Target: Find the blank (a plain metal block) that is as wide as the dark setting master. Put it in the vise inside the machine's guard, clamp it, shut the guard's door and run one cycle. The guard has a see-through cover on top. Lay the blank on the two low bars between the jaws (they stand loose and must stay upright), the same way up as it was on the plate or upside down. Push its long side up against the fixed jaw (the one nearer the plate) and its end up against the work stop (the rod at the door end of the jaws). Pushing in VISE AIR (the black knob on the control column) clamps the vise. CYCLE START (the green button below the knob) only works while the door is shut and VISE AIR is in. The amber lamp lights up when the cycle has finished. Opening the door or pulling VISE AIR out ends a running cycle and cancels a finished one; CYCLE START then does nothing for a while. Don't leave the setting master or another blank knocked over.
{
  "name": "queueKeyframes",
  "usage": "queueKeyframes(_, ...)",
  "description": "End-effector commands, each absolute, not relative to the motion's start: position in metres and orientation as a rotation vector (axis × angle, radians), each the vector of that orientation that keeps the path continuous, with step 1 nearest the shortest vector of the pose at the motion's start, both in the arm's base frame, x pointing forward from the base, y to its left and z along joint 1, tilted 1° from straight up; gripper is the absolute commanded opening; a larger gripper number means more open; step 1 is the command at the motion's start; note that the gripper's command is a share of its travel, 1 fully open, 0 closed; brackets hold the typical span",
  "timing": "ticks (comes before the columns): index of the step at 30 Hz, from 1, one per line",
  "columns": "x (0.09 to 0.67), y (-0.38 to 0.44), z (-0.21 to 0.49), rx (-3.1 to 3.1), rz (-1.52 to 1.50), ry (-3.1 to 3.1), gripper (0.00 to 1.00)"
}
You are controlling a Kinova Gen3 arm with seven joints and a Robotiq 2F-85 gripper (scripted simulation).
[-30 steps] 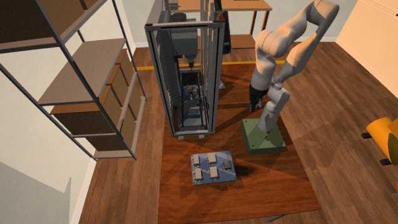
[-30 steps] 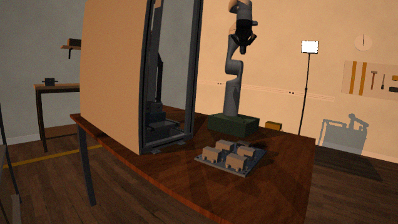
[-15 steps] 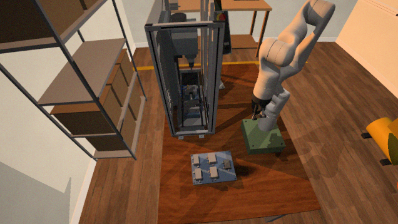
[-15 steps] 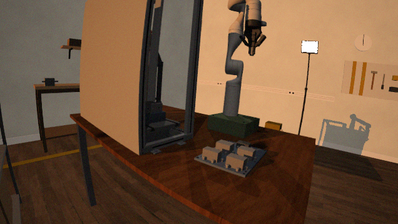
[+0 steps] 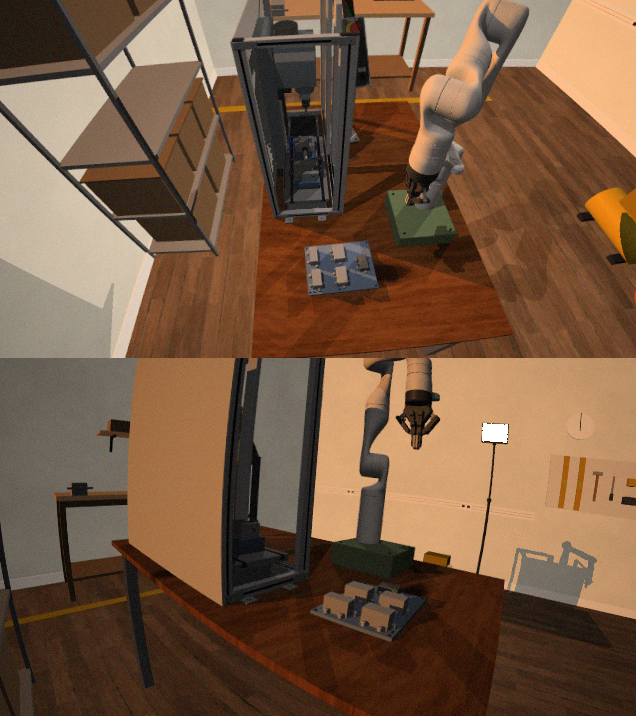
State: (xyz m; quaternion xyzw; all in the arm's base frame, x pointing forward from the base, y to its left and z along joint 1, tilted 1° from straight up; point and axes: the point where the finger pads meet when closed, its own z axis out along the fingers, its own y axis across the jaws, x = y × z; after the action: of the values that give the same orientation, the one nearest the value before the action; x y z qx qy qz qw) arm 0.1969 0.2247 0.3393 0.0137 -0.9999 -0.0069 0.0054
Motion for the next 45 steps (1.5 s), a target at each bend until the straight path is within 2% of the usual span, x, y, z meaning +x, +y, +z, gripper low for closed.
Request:
queueKeyframes(1, 0.196, 0.269, 0.335, 0.042, -0.020, -3.132, 0.10)
queueKeyframes(30, 0.195, 0.302, 0.332, 0.042, -0.020, -3.132, 0.10)
queueKeyframes(35, 0.235, 0.303, 0.332, 0.042, -0.020, -3.132, 0.10)
queueKeyframes(45, 0.235, 0.303, 0.332, 0.042, -0.020, -3.132, 0.10)
